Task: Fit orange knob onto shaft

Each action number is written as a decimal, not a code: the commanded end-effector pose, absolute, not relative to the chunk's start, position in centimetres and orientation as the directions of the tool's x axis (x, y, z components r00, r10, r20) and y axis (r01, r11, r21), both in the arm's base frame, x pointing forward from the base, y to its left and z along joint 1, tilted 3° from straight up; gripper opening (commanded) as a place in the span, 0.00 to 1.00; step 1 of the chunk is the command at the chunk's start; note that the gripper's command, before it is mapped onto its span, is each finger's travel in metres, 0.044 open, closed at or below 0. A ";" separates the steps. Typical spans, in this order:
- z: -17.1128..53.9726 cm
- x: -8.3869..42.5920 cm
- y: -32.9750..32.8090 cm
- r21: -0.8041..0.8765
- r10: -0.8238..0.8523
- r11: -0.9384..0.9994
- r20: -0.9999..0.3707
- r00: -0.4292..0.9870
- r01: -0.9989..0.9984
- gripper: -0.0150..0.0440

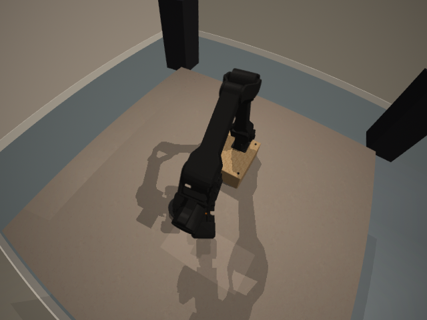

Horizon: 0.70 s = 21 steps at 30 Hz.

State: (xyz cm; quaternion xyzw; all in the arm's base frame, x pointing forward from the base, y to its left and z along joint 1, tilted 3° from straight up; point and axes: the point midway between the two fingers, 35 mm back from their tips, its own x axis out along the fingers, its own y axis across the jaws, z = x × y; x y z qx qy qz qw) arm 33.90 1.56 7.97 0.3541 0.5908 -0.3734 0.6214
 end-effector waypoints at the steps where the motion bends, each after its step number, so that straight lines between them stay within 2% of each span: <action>1: 7.7 34.0 0.5 -0.002 -0.048 0.474 -0.999 0.024 0.880 0.25; 21: 6.5 34.1 -6.0 -0.004 -0.056 0.477 -0.998 0.026 0.879 0.25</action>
